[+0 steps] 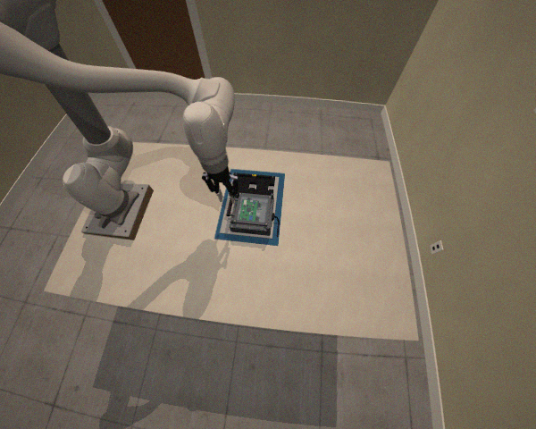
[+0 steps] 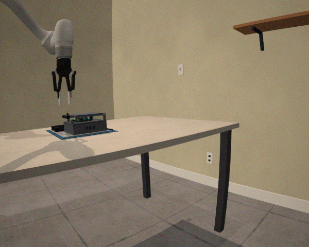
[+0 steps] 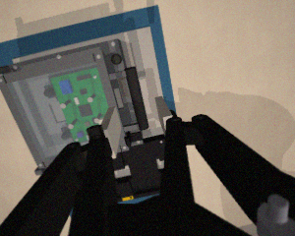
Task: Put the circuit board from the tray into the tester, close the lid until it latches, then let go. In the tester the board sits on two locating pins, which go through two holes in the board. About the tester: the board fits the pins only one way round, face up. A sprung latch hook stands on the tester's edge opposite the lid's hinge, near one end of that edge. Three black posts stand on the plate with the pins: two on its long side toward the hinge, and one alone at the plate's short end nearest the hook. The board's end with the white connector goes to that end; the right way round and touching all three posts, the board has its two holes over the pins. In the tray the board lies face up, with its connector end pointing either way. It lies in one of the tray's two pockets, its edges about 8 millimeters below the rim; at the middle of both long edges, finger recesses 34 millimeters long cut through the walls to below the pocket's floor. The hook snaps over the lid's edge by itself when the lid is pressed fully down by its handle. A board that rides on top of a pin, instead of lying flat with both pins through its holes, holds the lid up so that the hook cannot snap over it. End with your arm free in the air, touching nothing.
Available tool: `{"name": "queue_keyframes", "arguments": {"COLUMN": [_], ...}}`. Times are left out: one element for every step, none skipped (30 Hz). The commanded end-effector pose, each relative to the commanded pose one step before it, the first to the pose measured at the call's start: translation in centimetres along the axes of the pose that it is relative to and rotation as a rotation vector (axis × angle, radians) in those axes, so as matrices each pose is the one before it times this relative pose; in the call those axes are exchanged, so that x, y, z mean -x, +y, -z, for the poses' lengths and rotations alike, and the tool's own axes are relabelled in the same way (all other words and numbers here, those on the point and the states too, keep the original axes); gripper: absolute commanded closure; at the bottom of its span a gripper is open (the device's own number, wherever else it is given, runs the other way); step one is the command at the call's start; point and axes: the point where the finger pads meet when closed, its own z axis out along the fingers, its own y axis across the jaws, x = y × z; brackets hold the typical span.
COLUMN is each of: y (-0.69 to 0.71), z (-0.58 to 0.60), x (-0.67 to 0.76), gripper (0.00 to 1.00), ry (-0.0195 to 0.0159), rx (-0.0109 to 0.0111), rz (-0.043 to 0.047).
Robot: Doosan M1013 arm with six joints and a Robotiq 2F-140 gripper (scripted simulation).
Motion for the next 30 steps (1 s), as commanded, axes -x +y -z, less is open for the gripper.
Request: {"name": "queue_keyframes", "arguments": {"y": [0.001,0.0,0.0,0.0,0.0,0.0,0.0,0.0,0.0,0.0,0.0,0.0,0.0,0.0,0.0,0.0,0.0,0.0,0.0,0.0,0.0,0.0,0.0,0.0,0.0,0.0,0.0,0.0,0.0,0.0], "z": [0.794,0.221,0.206,0.19,0.174,0.158,0.141,0.125,0.108,0.092,0.077,0.062,0.0,0.0,0.049,0.036,0.025,0.016,0.008,0.003,0.0,0.0,0.0,0.0,0.0,0.0,0.0,0.0,0.0,0.0], "x": [0.002,0.0,0.0,0.0,0.0,0.0,0.0,0.0,0.0,0.0,0.0,0.0,0.0,0.0,0.0,0.0,0.0,0.0,0.0,0.0,0.0,0.0,0.0,0.0,0.0,0.0,0.0,0.0,0.0,0.0], "gripper": [0.7,0.7,0.7,0.7,0.7,0.7,0.7,0.7,0.7,0.7,0.7,0.7,0.7,0.7,0.7,0.7,0.7,0.7,0.7,0.7,0.7,0.0,0.0,0.0,0.0,0.0,0.0,0.0,0.0,0.0], "ry": [-0.00018,0.0,0.0,0.0,0.0,0.0,0.0,0.0,0.0,0.0,0.0,0.0,0.0,0.0,0.0,0.0,0.0,0.0,0.0,0.0,0.0,0.0,0.0,0.0,0.0,0.0,0.0,0.0,0.0,0.0], "rx": [0.00005,0.0,0.0,0.0,0.0,0.0,0.0,0.0,0.0,0.0,0.0,0.0,0.0,0.0,0.0,0.0,0.0,0.0,0.0,0.0,0.0,0.0,0.0,0.0,0.0,0.0,0.0,0.0,0.0,0.0], "rz": [0.00003,0.0,0.0,0.0,0.0,0.0,0.0,0.0,0.0,0.0,0.0,0.0,0.0,0.0,0.0,0.0,0.0,0.0,0.0,0.0,0.0,0.0,0.0,0.0,0.0,0.0,0.0,0.0,0.0,0.0]}}
